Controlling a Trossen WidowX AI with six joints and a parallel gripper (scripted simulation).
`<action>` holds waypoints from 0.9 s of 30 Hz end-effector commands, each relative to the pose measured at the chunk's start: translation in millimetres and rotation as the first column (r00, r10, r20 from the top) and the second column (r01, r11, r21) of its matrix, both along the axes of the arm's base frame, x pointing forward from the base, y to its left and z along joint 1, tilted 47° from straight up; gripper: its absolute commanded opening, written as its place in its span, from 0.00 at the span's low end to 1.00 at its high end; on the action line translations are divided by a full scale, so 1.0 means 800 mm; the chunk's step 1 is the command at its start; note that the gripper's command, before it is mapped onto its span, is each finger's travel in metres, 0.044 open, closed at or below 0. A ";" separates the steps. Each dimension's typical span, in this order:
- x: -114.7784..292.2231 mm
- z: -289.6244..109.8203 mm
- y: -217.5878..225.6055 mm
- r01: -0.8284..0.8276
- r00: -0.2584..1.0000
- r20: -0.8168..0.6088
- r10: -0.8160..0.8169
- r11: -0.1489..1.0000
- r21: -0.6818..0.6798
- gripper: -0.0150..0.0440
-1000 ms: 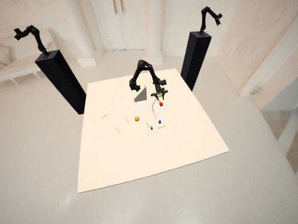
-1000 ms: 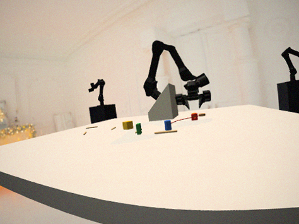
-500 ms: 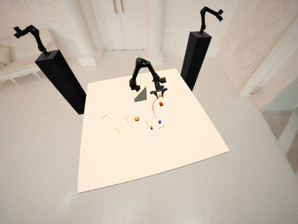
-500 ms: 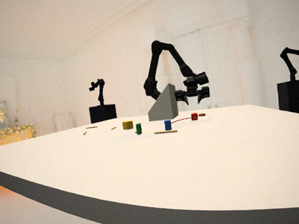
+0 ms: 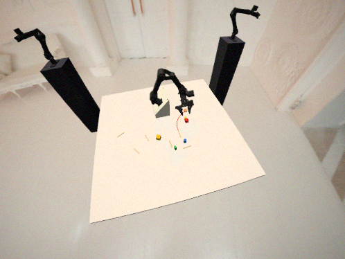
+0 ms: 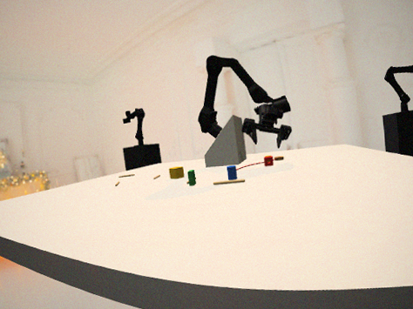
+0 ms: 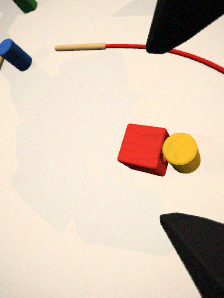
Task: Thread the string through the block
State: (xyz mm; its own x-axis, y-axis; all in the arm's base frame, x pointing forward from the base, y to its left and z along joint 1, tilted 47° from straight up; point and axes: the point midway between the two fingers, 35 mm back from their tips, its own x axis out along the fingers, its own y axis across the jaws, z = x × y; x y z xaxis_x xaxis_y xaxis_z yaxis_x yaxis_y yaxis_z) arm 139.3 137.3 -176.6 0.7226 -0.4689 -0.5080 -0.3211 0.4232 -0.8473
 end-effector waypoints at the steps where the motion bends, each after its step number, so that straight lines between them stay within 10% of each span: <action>1: 0.011 -0.006 0.003 -0.149 0.944 -0.325 0.052 0.948 -0.282 1.00; 11: 0.039 -0.006 0.005 -0.649 0.457 -0.889 0.000 0.684 -0.334 1.00; 27: 0.067 0.004 0.003 -0.893 -0.203 -0.976 -0.076 0.422 0.153 1.00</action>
State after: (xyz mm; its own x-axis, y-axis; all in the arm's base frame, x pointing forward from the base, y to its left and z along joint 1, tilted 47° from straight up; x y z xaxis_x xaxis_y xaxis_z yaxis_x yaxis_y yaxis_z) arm 174.3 138.2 -180.5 0.2787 -0.7073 -0.6496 -0.9225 -0.3854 0.0238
